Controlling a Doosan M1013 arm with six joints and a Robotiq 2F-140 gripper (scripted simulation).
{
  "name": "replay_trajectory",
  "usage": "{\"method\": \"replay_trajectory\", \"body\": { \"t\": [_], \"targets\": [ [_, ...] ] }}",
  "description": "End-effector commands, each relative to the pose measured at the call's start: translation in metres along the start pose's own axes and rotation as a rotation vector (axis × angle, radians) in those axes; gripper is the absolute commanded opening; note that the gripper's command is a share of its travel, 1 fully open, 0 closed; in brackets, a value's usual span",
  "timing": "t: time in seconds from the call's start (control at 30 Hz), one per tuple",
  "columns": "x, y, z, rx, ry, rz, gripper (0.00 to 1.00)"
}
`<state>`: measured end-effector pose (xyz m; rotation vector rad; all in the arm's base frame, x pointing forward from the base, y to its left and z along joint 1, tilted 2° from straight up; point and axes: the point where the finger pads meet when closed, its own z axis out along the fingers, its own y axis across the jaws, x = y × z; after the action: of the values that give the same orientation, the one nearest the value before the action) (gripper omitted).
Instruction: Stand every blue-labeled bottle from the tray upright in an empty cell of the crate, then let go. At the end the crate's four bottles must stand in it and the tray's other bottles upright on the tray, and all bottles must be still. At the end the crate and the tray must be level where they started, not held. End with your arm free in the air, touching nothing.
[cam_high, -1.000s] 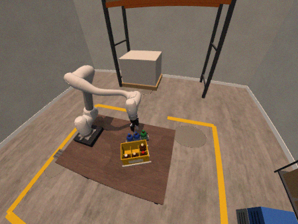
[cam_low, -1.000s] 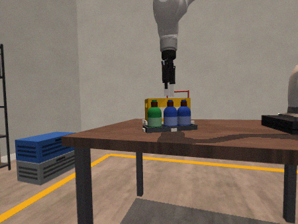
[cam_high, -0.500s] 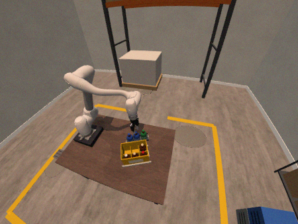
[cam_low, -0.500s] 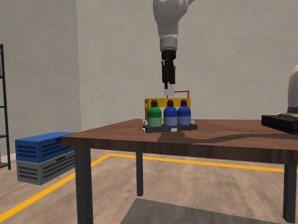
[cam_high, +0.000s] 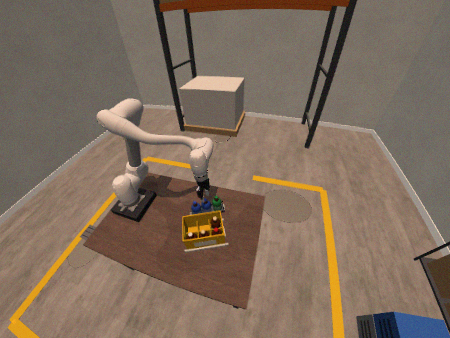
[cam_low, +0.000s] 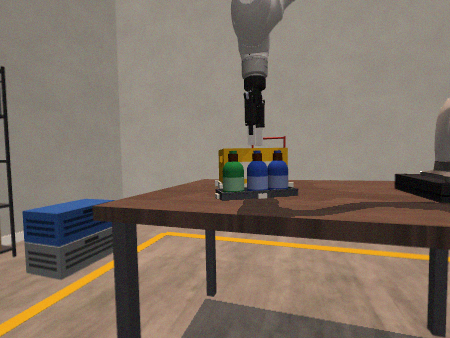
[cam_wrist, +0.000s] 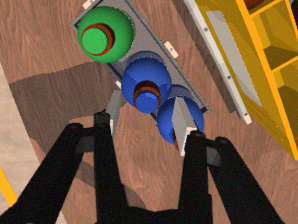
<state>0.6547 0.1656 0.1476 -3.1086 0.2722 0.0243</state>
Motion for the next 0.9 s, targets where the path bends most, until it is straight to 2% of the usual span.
{"method": "replay_trajectory", "body": {
  "t": [0.0, 0.87],
  "targets": [
    [0.0, 0.0, 0.0, 0.0, 0.0, 0.0, 0.38],
    [0.0, 0.0, 0.027, 0.0, 0.0, 0.0, 0.38]
  ]
}}
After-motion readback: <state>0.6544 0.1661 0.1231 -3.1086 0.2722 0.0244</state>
